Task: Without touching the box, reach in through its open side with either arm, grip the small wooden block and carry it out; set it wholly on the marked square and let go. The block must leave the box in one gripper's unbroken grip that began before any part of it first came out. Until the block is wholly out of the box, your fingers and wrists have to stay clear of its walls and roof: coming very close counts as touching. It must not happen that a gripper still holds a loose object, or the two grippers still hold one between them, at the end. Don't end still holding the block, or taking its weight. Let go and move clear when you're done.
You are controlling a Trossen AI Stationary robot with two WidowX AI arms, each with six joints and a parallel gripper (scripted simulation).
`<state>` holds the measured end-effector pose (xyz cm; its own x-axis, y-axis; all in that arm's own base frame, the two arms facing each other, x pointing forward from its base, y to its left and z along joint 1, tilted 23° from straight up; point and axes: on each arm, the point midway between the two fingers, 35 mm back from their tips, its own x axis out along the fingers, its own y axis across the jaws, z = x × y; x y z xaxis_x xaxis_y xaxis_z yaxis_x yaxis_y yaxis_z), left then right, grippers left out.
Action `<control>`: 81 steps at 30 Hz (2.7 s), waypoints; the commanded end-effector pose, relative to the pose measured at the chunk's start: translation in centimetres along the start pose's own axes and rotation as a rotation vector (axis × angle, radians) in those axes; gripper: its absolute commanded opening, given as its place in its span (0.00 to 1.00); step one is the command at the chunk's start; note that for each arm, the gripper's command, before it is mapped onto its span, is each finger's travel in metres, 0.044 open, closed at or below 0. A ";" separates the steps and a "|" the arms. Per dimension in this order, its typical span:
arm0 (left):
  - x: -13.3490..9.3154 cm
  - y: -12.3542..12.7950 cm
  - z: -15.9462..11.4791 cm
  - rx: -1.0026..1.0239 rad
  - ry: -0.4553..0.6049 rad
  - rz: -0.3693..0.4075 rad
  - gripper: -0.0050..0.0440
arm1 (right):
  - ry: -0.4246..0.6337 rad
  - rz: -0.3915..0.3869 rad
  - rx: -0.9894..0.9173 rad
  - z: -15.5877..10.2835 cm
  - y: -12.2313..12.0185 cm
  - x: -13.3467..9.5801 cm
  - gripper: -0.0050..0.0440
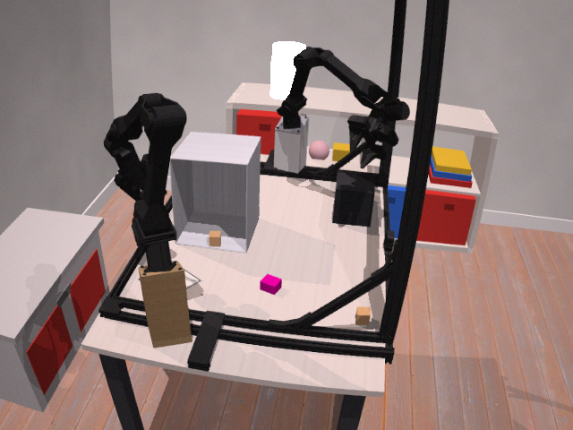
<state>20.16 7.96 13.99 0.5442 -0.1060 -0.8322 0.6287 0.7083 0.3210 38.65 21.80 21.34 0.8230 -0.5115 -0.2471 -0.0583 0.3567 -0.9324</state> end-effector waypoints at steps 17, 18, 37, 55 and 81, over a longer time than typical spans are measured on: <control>-2.4 3.2 2.0 -0.903 -0.455 -0.187 0.92 | -0.078 -0.113 -0.039 -16.6 -7.0 -5.4 0.92; -2.7 3.5 2.0 -0.961 -0.487 -0.203 0.92 | -0.079 -0.121 -0.040 -17.8 -7.0 -5.5 0.92; -6.7 7.3 1.5 -1.474 -0.823 -0.396 0.92 | -0.083 -0.189 -0.043 -27.6 -4.0 -5.2 0.92; -6.7 7.3 1.5 -1.474 -0.823 -0.396 0.92 | -0.083 -0.189 -0.043 -27.6 -4.0 -5.2 0.92; -6.7 7.3 1.5 -1.474 -0.823 -0.396 0.92 | -0.083 -0.189 -0.043 -27.6 -4.0 -5.2 0.92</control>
<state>21.89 12.78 22.58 0.9067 -0.3838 -0.1749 0.0426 0.4958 -0.8674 19.00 1.46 19.03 0.8658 -0.4981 -0.0474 0.0783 0.2285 -0.9704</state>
